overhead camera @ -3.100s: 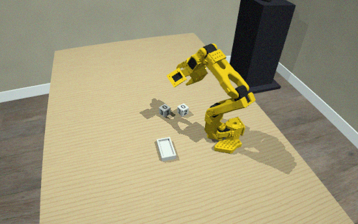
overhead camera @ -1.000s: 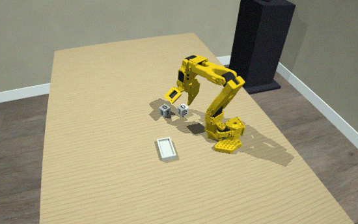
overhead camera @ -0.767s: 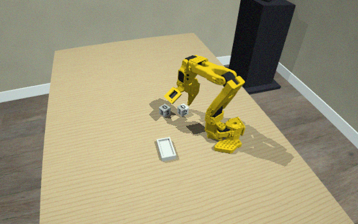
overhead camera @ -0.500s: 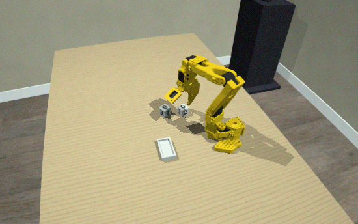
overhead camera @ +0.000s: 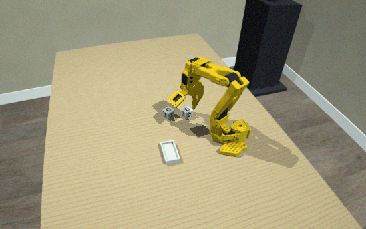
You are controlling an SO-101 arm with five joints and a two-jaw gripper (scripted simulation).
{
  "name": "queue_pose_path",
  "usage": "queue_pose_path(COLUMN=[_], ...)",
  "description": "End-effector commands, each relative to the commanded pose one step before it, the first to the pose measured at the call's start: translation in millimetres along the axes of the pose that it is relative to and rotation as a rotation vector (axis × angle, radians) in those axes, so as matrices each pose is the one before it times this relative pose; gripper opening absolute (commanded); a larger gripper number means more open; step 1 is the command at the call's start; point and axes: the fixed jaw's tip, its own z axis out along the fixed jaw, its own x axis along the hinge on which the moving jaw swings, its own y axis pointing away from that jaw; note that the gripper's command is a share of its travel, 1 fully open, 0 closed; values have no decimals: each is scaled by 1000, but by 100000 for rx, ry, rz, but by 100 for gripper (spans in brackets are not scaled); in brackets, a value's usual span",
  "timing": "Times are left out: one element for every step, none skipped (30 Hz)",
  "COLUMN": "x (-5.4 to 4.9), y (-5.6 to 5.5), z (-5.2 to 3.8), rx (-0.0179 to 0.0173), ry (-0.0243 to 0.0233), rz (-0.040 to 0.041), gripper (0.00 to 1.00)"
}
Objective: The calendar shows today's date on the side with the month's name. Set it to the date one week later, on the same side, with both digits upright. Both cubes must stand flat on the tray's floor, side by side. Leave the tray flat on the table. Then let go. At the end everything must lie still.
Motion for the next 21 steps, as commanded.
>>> queue_pose_path(x=[731, 0, 0, 0, 0, 0, -4, 0, 0, 0, 0, -6, -5, 1, -11, -5, -5, -5, -11, -4, -10], y=[-3547, 0, 0, 0, 0, 0, -3, -6, -10, -21, -32, -48, -58, -74, -83, -99, -109, -112, -116, -120, -112], z=[-2137, 0, 0, 0, 0, 0, 7, 24, 78, 144, 217, 319, 415, 530, 644, 758, 872, 986, 1101, 1203, 1298], rx=[2287, 0, 0, 0, 0, 0, -2, 0, 0, 0, 0, 0, 0, 0, 0, 0, 0, 0, 0, 0, 0], ry=[-285, 0, 0, 0, 0, 0, 0, 0, 0, 0, 0, 0, 0, 0, 0, 0, 0, 0, 0, 0, 0], rz=[-53, 0, 0, 0, 0, 0, 0, 0, 0, 0, 0, 0, 0, 0, 0, 0, 0, 0, 0, 0, 0], gripper=[35, 35, 35, 35, 35, 35, 35, 35, 35, 35, 35, 35, 35, 35, 35, 35, 35, 35, 35, 35, 35])
